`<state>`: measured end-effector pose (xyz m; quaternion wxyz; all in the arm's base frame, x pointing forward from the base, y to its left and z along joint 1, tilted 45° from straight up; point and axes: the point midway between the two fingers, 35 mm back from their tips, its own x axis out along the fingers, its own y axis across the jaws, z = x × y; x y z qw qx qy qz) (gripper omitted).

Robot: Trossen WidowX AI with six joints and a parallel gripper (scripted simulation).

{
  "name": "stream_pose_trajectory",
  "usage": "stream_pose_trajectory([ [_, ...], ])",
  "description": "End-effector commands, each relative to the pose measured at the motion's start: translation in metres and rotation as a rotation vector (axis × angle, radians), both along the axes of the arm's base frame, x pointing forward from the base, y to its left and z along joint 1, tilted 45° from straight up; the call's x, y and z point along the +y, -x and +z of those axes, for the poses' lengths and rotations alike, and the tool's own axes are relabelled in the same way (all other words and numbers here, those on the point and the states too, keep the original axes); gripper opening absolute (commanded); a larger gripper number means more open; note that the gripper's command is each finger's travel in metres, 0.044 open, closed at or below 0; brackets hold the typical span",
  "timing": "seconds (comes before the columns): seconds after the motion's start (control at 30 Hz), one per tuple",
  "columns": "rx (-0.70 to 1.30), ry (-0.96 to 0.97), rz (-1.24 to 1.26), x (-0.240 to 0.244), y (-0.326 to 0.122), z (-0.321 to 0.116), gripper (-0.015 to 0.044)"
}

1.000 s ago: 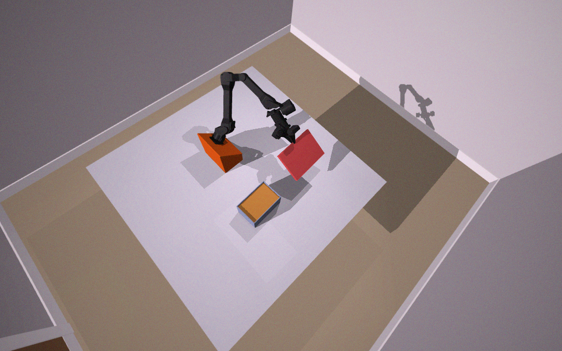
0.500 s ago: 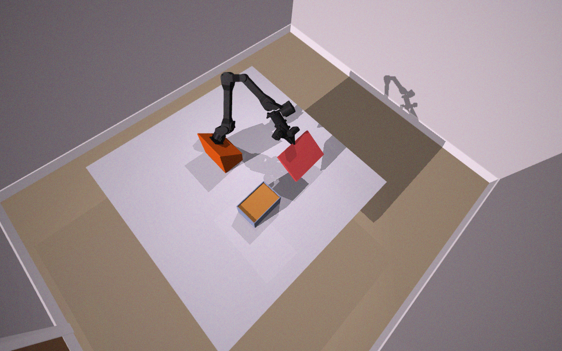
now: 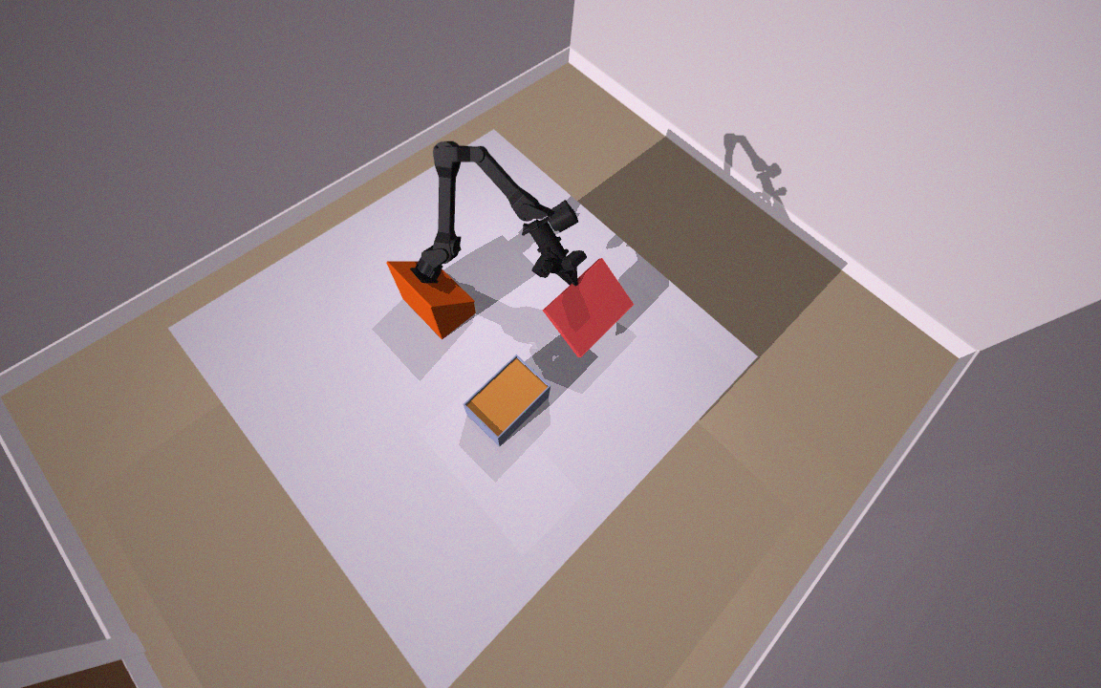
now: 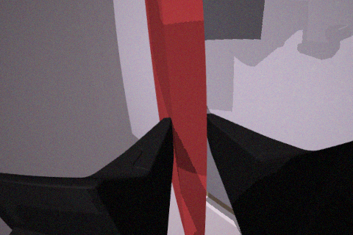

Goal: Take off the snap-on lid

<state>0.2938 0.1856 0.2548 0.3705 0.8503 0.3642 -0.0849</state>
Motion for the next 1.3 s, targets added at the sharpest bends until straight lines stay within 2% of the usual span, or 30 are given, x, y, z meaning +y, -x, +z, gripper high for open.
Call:
stream_pose_trajectory([
  [0.0, -0.002, -0.001, -0.012, 0.001, -0.001, -0.003, 0.0000],
  [1.27, -0.001, -0.003, -0.012, 0.022, 0.000, -0.024, 0.0000],
])
